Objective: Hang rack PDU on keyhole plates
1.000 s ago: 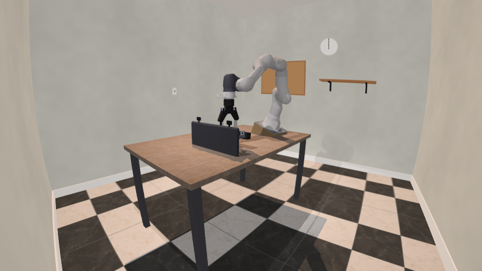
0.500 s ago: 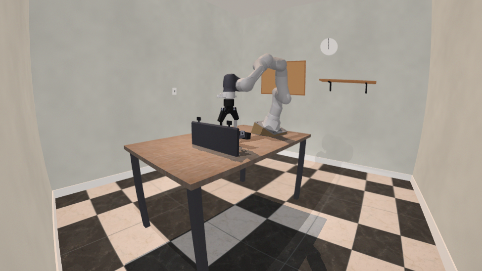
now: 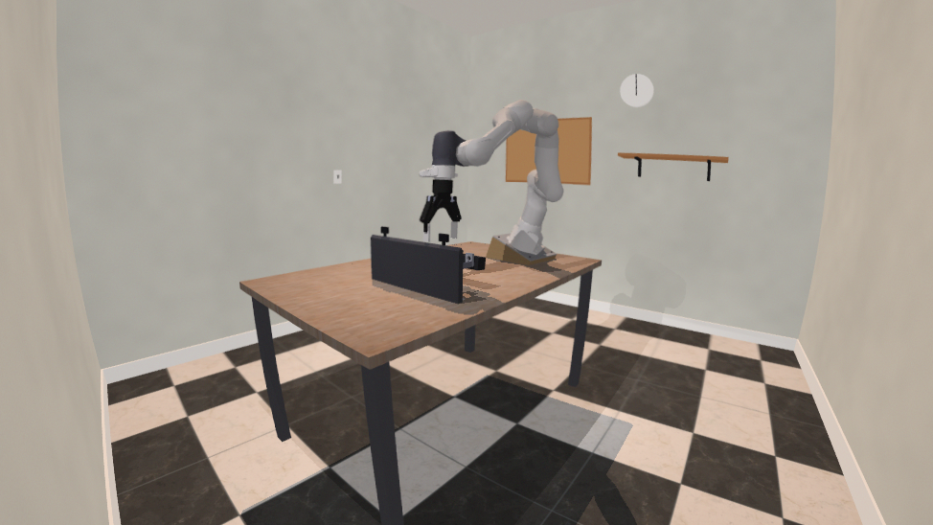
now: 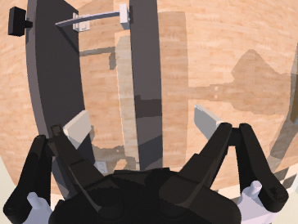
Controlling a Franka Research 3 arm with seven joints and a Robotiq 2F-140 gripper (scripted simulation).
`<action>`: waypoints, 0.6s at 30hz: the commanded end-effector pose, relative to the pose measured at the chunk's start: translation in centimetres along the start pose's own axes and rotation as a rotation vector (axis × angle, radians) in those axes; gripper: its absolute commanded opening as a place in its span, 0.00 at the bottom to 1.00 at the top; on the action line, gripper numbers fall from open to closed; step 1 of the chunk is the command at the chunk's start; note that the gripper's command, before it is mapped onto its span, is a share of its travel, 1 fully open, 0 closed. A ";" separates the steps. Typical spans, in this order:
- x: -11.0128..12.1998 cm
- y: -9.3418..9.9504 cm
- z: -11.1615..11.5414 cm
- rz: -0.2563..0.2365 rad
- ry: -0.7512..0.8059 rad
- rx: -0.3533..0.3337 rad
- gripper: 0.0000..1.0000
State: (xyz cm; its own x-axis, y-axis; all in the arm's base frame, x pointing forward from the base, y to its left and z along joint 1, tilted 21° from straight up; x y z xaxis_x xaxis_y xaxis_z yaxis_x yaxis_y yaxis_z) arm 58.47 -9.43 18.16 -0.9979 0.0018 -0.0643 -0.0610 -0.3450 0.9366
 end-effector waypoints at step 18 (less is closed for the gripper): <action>0.7 2.0 0.1 0.018 -0.003 -0.011 1.00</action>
State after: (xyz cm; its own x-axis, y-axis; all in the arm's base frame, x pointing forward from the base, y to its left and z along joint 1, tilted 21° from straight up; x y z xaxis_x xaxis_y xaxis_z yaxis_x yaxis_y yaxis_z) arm 57.88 -10.06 19.94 -0.9988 0.0012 -0.0493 -0.0466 -0.3514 0.9351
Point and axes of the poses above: the point where the finger pads meet when closed, its own y axis back along the fingers, its own x axis across the jaws, z = x × y, the point moved 8 cm from there along y, back along the fingers, and after that the axes turned 4 degrees about y, right-handed, at the moved point
